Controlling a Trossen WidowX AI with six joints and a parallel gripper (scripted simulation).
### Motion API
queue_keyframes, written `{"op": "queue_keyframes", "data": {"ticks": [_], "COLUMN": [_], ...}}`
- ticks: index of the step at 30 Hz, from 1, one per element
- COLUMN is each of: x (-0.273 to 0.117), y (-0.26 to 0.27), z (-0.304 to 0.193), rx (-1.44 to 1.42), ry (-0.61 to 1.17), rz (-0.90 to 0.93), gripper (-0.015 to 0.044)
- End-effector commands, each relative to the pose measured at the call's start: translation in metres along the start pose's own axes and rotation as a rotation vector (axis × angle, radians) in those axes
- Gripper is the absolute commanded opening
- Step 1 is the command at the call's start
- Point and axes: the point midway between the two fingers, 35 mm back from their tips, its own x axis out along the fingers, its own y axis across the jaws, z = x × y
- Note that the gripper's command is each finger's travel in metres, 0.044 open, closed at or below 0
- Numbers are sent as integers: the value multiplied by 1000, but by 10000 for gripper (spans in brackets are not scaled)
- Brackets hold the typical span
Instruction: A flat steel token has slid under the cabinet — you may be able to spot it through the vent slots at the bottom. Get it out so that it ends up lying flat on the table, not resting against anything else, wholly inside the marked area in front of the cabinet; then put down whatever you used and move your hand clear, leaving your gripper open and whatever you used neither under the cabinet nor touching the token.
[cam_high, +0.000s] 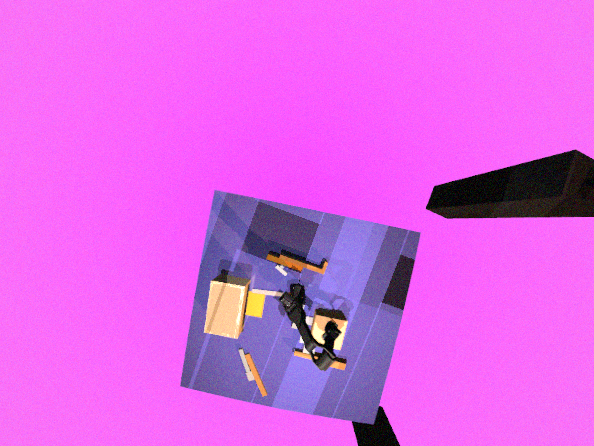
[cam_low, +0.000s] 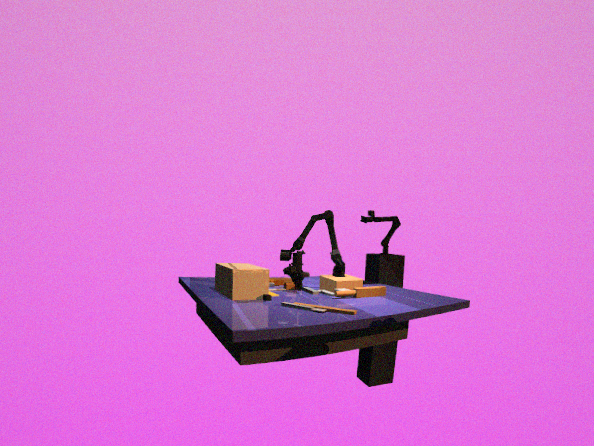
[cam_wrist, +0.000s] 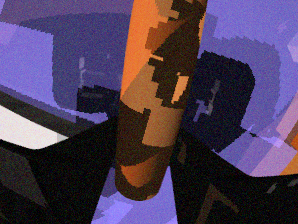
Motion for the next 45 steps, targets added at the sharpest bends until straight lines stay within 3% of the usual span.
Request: {"op": "queue_keyframes", "data": {"ticks": [1,11,18,22,25,40,45], "x": [-1,-1,0,0,0,5,2], "y": [-1,-4,-2,-2,-2,-1,-2], "z": [6,18,13,14,13,13,13], "rx": [0,-3,-6,-6,-6,-4,-7], "ry": [-5,-5,-1,-1,-5,-5,-7], "rz": [-2,-2,1,1,-2,-2,-3], "gripper": [0,0,184,200,270,270,139]}}
